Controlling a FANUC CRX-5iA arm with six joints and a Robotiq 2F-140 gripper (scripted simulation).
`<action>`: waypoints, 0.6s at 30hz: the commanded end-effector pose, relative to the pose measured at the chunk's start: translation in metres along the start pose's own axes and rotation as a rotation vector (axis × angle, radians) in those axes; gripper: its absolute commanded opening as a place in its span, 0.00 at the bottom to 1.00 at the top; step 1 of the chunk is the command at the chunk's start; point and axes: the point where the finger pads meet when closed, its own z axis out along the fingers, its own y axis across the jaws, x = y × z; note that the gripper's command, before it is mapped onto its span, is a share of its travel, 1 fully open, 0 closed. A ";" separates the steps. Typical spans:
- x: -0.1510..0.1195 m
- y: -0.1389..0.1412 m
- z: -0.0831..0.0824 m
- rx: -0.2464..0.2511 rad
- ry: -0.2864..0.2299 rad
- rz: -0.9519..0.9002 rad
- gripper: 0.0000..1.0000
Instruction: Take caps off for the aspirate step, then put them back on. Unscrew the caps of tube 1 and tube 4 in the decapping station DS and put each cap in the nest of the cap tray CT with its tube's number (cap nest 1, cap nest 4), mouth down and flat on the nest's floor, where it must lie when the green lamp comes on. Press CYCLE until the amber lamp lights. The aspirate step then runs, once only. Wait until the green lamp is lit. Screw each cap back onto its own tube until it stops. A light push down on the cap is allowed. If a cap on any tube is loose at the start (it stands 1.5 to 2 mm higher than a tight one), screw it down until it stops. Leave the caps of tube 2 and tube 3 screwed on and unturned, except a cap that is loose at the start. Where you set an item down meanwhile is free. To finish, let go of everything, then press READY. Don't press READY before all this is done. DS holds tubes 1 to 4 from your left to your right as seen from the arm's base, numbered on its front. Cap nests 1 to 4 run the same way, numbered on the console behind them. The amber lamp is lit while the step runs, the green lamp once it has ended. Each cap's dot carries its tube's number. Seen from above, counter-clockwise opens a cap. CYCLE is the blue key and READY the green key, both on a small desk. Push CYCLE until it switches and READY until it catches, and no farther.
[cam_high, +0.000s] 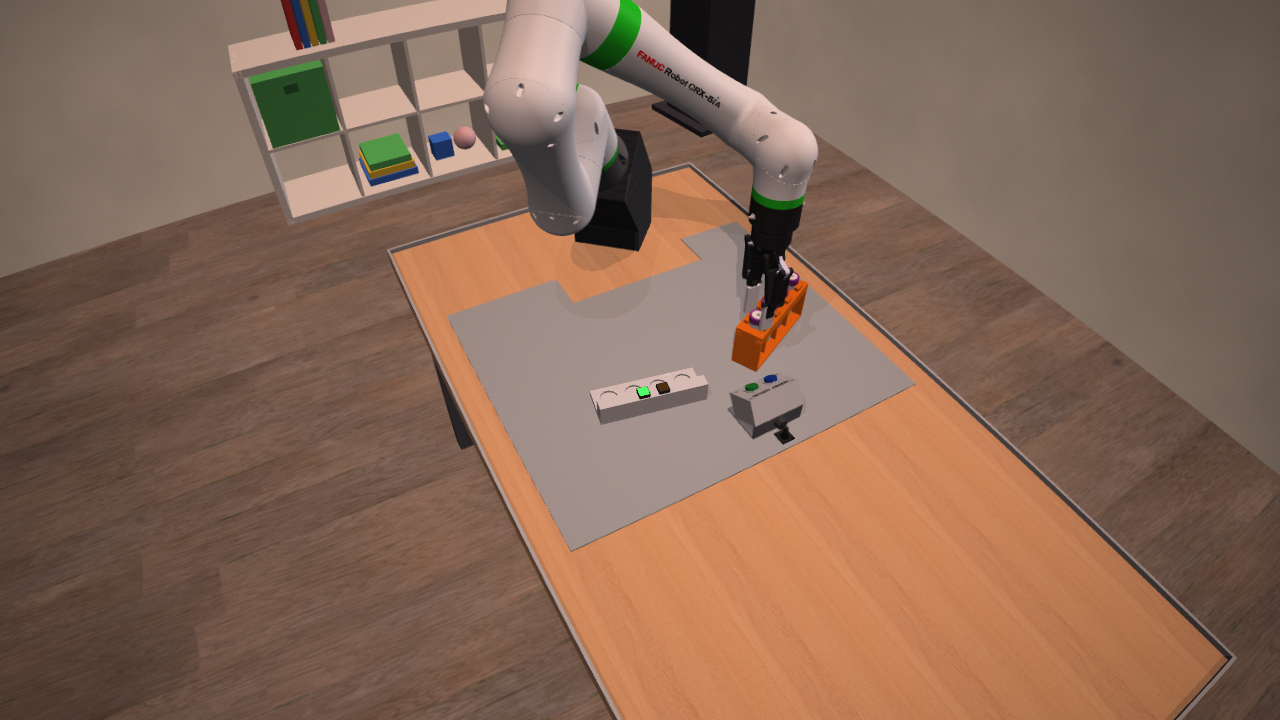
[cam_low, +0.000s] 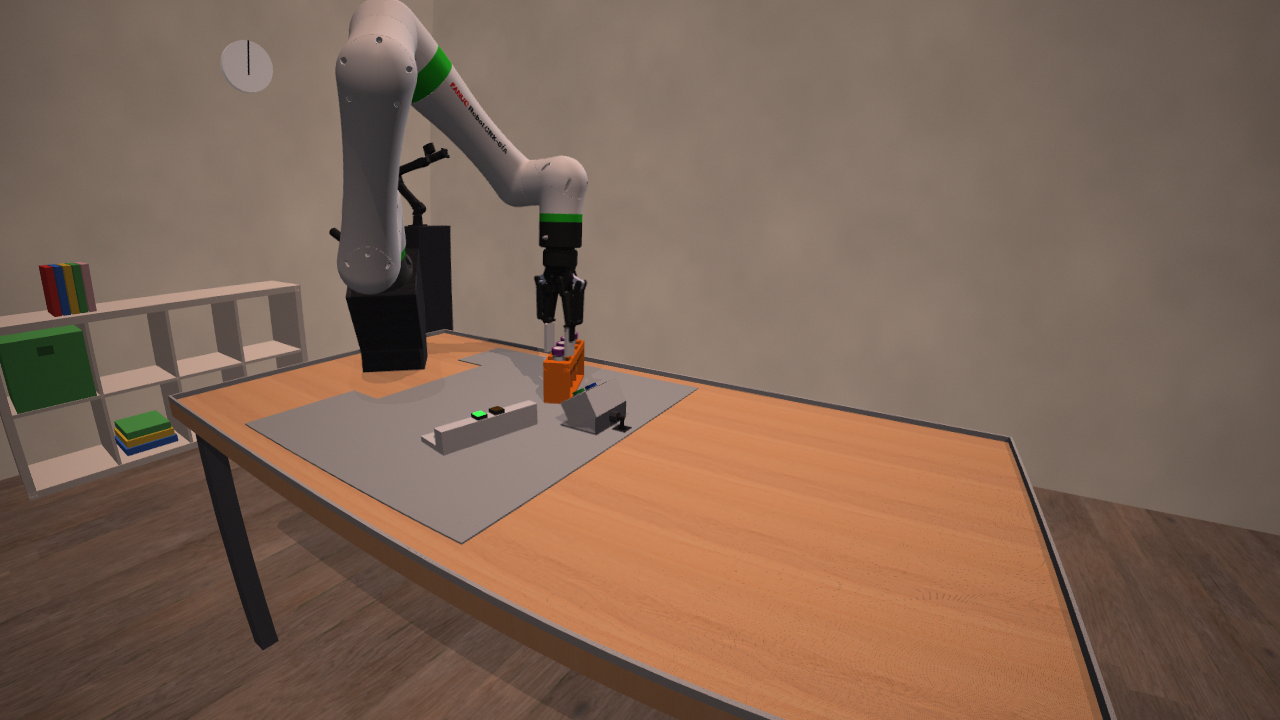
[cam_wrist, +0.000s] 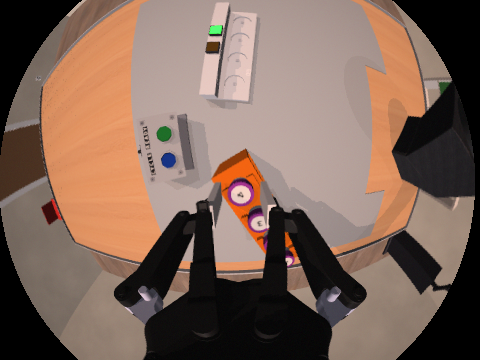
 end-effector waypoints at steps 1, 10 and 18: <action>0.000 0.000 0.000 0.002 0.001 0.001 0.35; 0.000 0.000 -0.001 0.002 0.001 -0.082 0.35; 0.000 0.000 -0.001 0.002 0.001 -0.492 0.35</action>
